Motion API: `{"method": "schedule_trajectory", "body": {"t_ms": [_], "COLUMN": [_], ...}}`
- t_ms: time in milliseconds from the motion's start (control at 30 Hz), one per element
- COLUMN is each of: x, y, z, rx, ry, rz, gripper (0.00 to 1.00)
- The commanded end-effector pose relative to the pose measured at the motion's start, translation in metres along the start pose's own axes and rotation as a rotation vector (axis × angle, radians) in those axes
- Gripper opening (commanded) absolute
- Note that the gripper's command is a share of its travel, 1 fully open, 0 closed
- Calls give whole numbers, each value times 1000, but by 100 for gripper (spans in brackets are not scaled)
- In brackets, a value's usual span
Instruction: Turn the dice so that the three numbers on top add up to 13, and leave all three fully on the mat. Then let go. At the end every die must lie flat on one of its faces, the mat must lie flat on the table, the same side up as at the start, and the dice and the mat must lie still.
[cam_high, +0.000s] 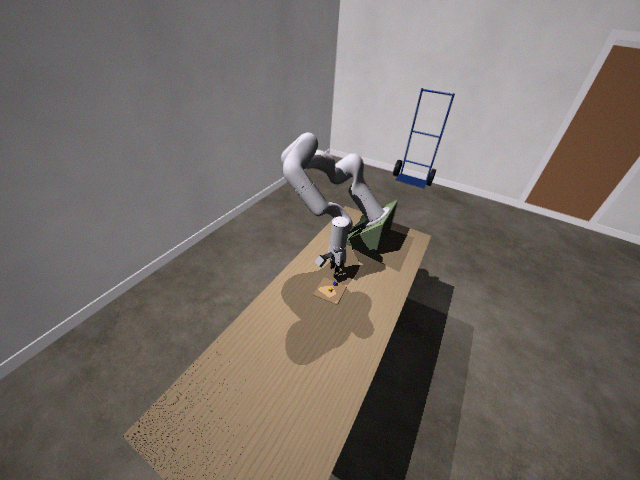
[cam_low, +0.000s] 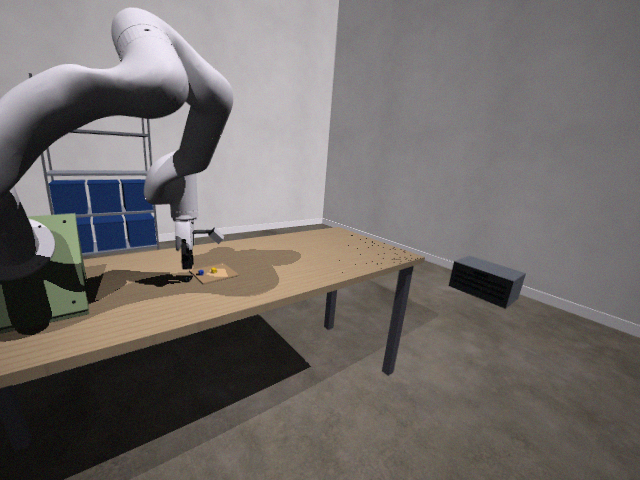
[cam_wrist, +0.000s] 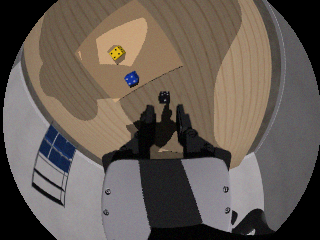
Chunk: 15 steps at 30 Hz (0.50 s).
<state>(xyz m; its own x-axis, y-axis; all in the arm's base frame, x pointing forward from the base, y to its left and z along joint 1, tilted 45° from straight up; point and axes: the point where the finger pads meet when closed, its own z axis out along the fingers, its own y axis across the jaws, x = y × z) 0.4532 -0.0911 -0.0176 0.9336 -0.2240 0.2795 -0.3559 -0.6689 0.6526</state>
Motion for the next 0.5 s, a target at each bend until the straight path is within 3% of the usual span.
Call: {"method": "schedule_trajectory", "body": {"t_ms": [0, 467], "x": [1, 1], "y": [0, 0], "z": [3, 22], "rx": [1, 1], "ry": [1, 1], "rz": [0, 0], "gripper": [31, 31]}}
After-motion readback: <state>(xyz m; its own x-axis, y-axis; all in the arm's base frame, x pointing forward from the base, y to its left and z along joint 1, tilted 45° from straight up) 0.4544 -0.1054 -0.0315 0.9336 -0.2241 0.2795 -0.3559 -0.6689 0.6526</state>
